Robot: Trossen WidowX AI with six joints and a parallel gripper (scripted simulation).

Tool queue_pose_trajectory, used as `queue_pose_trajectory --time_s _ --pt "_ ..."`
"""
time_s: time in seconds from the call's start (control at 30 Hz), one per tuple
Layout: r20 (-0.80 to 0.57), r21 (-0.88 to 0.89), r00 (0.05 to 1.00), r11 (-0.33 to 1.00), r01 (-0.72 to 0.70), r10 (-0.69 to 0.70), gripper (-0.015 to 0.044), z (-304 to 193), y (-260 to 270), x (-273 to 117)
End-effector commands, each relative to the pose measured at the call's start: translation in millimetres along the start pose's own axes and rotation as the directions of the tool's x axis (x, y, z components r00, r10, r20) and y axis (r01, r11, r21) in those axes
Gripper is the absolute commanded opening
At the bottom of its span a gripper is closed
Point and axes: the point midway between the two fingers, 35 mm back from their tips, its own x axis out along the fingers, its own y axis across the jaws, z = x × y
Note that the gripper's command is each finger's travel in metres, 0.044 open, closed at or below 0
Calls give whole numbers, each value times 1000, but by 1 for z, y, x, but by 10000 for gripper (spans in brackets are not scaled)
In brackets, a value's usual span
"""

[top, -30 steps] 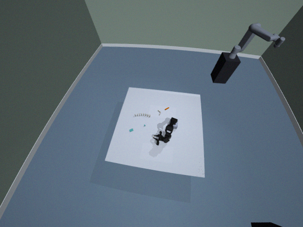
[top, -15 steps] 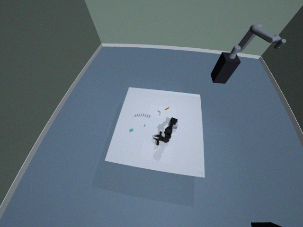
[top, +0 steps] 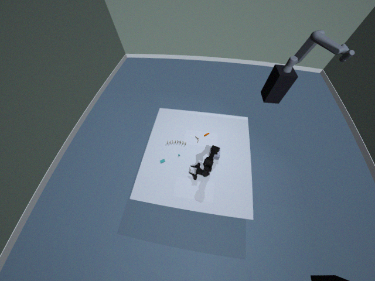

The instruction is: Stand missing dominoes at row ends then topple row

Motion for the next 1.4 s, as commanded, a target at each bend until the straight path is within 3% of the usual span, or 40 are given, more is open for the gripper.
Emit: queue_pose_trajectory --time_s 0.0,0.3,0.5,0.73,0.87,1.0,1.13,1.37 --pt "0 -5 1000 1000 -2 2 440 0 0 0" --pt "0 1 1000 1000 0 0 440 48 -1 -4" --pt "-10 -7 1000 1000 -7 7 440 50 2 0" --pt "-176 -76 979 990 -120 106 440 44 40 41" --pt "-376 -92 913 974 -207 158 440 35 60 60" --pt "-592 -67 790 967 -246 160 440 32 63 70" --pt "-687 43 698 969 -242 204 440 47 71 76" --pt "-825 67 541 978 -198 166 440 54 55 68"
